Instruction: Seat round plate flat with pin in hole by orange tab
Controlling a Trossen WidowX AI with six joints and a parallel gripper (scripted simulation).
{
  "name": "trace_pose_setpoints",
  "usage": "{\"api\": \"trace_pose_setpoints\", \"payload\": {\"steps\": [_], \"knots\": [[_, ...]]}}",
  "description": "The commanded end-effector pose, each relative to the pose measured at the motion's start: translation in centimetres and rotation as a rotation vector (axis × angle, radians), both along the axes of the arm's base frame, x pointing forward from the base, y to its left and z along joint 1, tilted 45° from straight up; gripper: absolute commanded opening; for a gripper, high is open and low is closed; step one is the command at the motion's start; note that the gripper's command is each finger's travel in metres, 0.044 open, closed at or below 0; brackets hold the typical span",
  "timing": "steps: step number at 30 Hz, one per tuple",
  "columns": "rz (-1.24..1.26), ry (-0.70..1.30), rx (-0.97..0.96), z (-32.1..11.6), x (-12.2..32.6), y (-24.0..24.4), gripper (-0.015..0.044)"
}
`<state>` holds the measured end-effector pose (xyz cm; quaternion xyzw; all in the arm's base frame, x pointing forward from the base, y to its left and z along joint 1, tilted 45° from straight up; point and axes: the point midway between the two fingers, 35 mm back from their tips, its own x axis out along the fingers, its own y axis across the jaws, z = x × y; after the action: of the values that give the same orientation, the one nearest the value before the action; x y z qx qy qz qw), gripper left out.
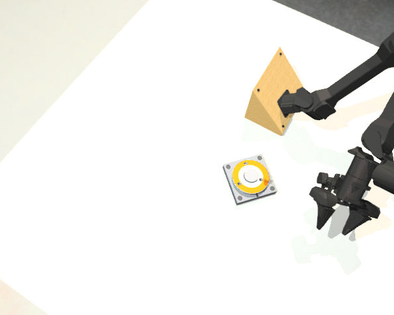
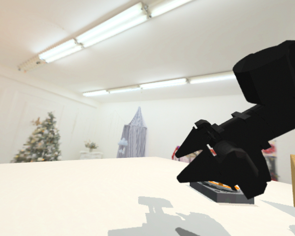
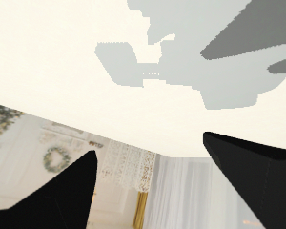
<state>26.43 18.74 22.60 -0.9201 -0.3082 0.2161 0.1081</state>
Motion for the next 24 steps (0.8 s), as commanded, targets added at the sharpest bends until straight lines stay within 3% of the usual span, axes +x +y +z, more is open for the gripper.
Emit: {"api": "trace_pose_setpoints", "payload": {"steps": [1,8,10,15,19,24], "knots": [[-0.008,0.021,0.006,-0.2,0.1,-0.1,0.0374],[-0.445,0.792,0.309,-7.7,2.1,-5.1,0.019],[-0.499,0.865,0.344,-8.3,2.1,-5.6,0.0137],[-0.966,1.385,0.636,-11.8,1.2,-9.4,0.0006],[-1.255,1.638,0.806,-13.0,0.3,-11.1,0.0],[-1.934,2.089,1.164,-13.8,-1.6,-14.1,0.0]]}}
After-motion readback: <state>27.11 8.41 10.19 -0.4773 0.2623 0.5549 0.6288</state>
